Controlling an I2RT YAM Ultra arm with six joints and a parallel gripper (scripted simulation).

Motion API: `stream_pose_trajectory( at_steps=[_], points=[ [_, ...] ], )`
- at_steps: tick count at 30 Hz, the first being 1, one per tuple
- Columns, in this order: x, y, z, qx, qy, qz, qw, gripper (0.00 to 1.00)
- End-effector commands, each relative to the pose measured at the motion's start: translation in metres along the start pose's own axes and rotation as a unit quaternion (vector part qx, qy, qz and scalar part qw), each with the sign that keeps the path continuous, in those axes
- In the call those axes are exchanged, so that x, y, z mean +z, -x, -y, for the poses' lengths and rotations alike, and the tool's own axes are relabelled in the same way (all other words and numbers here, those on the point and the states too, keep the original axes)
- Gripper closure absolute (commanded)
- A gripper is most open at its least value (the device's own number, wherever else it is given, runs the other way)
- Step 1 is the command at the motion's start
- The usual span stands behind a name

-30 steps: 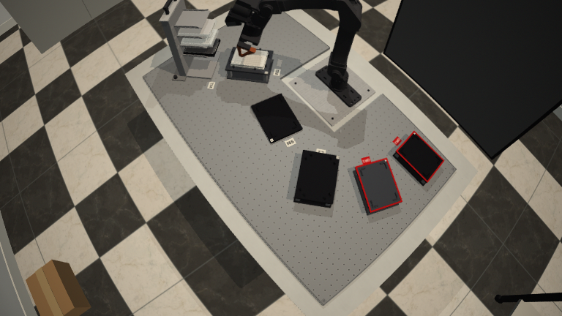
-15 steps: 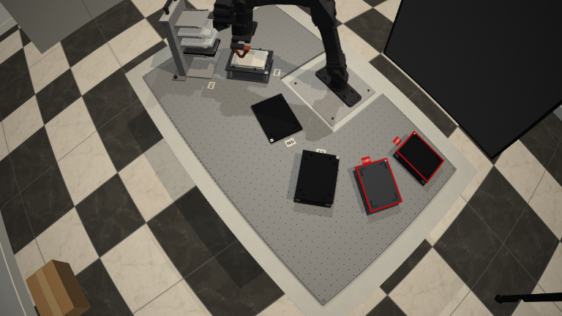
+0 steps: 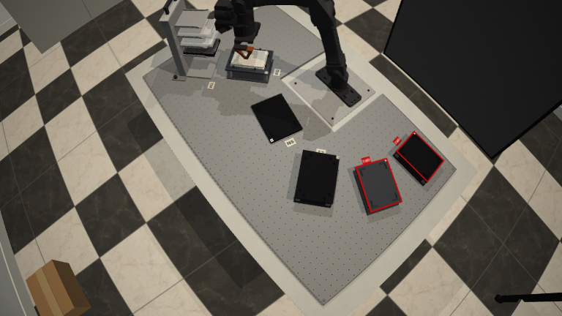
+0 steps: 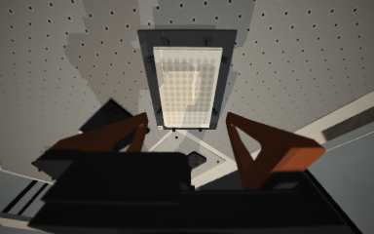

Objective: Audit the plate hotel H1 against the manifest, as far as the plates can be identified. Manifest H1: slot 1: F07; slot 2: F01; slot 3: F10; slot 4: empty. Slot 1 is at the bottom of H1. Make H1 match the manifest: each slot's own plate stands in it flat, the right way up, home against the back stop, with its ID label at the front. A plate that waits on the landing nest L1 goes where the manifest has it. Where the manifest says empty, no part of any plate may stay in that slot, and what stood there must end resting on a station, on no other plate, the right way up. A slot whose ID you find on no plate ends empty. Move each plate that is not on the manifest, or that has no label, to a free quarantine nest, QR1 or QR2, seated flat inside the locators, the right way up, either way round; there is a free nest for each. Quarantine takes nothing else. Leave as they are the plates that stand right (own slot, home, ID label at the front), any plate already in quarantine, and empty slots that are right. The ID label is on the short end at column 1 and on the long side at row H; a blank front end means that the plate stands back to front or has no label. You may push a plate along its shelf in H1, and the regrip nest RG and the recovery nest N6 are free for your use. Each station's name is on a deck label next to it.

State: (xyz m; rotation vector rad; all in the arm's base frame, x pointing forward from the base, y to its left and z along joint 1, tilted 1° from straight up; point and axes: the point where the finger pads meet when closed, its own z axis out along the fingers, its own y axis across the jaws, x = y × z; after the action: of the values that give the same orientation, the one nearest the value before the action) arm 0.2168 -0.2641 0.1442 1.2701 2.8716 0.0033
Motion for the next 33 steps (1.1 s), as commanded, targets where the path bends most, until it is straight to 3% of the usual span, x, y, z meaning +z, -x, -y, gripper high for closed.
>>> stream_pose_trajectory(
  at_steps=[1,11,16,17,22,30,32,33],
  points=[
    [-0.005,0.002,-0.002,0.000,-0.003,0.020,1.000,0.00],
    [0.009,0.002,-0.002,0.000,-0.003,0.020,1.000,0.00],
    [0.006,0.009,-0.002,0.000,-0.003,0.034,0.999,0.00],
    [0.014,0.002,-0.002,0.000,-0.003,0.020,1.000,0.00],
    [0.017,0.006,-0.002,0.000,-0.003,0.028,1.000,0.00],
    [0.033,0.003,-0.002,-0.001,-0.002,0.018,1.000,0.00],
    [0.033,0.003,-0.002,-0.001,-0.002,0.018,1.000,0.00],
    [0.024,0.014,-0.001,-0.001,-0.003,0.038,0.999,0.00]
  ],
)
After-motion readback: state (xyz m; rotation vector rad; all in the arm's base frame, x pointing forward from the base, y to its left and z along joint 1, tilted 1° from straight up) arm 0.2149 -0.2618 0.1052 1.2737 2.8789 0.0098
